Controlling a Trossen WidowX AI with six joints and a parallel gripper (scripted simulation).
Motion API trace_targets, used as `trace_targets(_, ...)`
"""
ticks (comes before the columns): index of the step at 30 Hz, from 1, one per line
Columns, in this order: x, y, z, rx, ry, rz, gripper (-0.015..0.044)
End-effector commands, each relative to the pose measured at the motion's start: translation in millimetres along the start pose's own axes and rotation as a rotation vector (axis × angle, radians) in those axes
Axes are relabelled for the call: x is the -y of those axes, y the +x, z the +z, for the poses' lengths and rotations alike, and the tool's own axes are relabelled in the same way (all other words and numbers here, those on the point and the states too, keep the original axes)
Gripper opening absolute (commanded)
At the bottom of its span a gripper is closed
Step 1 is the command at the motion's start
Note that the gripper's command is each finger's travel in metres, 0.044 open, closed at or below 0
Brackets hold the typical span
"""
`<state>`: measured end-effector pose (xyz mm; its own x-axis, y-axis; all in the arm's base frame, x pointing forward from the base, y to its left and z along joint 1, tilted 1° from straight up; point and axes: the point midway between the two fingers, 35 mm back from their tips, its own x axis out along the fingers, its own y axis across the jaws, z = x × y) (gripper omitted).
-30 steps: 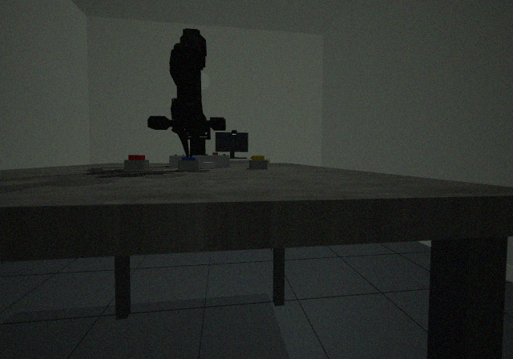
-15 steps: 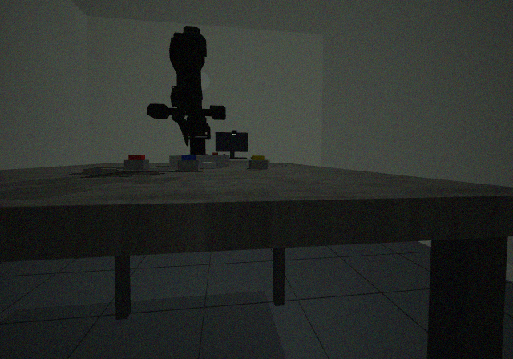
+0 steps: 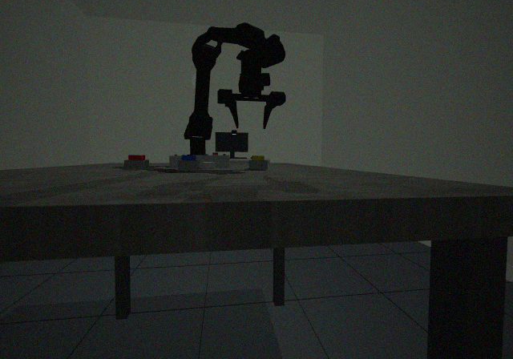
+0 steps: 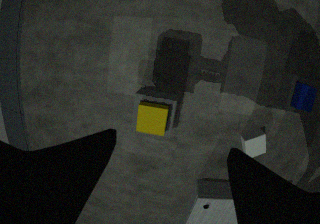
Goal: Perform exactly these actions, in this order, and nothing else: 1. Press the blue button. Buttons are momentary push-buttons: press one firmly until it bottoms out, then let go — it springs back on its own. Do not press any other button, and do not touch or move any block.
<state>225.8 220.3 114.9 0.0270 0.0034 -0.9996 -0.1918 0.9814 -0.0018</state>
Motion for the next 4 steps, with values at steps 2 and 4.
trace_targets(2, -28.2, -10.5, -20.9, -0.007, 0.008, 0.001, 0.04)
trace_targets(4, -28.2, -10.5, -20.9, -0.007, 0.008, 0.001, 0.04)
